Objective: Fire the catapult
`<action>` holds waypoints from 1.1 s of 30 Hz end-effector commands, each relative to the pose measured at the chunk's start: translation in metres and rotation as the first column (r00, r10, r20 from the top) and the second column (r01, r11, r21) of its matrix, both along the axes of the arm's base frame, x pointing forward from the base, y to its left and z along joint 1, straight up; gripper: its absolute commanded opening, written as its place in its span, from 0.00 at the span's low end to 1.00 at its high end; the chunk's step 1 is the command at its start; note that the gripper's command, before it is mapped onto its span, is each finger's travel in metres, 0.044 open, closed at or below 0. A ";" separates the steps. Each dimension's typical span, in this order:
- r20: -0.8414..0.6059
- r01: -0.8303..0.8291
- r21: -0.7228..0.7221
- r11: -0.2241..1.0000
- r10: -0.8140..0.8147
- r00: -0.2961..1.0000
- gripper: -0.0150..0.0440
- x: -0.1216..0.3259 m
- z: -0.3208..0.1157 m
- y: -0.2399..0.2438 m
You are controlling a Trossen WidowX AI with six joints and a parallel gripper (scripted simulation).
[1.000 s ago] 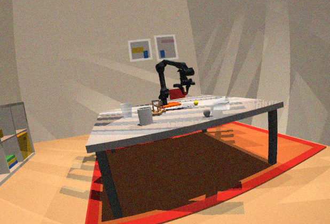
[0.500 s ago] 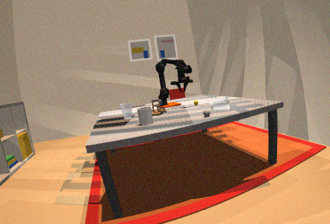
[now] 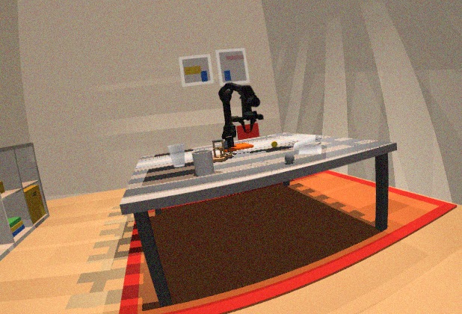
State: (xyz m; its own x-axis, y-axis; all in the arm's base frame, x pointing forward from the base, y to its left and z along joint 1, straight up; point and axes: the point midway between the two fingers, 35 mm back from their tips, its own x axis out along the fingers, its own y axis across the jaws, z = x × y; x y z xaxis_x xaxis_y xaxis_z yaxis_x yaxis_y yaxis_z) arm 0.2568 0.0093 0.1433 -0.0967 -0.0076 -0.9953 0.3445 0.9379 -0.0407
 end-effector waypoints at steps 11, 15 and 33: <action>-0.060 0.109 0.019 0.994 -0.108 0.992 0.25 0.000 -0.007 -0.061; -0.084 0.138 0.030 0.990 -0.135 0.987 0.25 -0.004 -0.009 -0.078; -0.179 0.265 0.099 0.959 -0.245 0.953 0.25 -0.032 -0.020 -0.153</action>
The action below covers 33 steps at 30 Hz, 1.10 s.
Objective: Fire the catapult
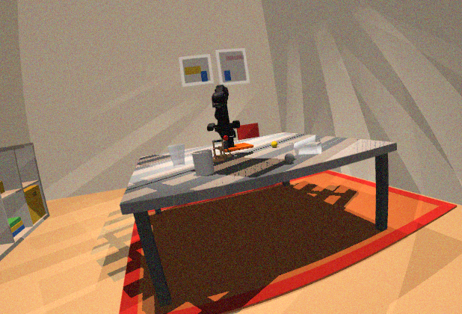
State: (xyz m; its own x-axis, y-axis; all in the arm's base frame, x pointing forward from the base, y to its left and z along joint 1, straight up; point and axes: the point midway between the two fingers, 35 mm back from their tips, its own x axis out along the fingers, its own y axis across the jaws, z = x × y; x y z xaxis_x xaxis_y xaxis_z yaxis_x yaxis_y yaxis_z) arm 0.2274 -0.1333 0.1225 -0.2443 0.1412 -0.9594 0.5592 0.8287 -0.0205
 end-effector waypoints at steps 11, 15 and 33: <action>-0.013 0.044 0.039 0.998 -0.044 0.999 0.25 -0.011 -0.010 -0.028; -0.013 0.044 0.039 0.998 -0.044 0.999 0.25 -0.011 -0.017 -0.028; -0.010 0.048 0.032 0.998 -0.048 0.999 0.25 -0.010 -0.027 -0.030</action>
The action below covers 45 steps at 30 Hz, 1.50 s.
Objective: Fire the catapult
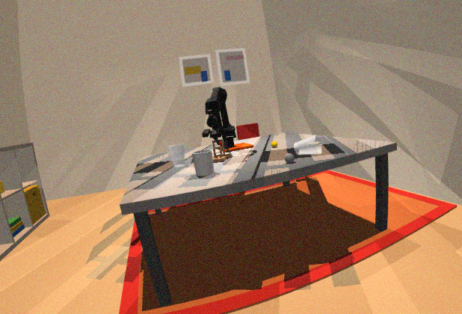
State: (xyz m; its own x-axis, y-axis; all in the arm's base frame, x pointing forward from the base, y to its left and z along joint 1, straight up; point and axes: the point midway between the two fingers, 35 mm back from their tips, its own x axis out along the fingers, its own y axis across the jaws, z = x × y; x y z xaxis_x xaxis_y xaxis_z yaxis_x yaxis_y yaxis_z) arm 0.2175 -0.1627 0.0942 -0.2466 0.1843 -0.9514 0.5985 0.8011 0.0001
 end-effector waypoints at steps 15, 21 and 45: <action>0.096 0.003 -0.072 0.997 0.004 0.995 0.88 0.001 0.045 -0.001; 0.238 0.021 -0.178 0.984 0.022 0.971 1.00 -0.011 0.112 0.007; 0.656 0.252 -0.526 0.813 0.199 0.728 1.00 0.166 0.161 -0.140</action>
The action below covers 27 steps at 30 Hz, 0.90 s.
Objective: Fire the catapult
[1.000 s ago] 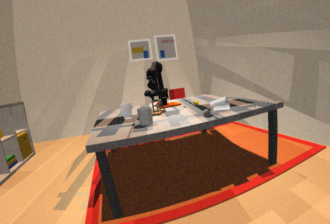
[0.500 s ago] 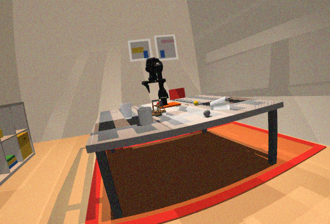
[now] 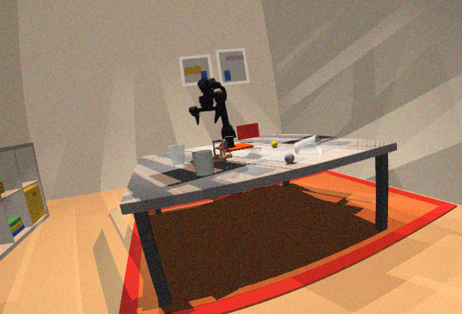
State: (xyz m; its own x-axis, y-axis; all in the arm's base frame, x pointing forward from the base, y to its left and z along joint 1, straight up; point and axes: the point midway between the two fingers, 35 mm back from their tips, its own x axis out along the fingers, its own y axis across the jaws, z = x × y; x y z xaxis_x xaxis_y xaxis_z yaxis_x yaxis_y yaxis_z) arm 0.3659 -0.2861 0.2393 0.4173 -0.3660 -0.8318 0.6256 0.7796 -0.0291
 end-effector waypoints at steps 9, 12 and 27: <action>0.194 0.038 -0.154 0.987 -0.007 0.981 1.00 0.047 0.039 -0.042; 0.194 0.038 -0.154 0.987 -0.007 0.981 1.00 0.047 0.039 -0.042; 0.194 0.038 -0.154 0.987 -0.007 0.981 1.00 0.047 0.039 -0.042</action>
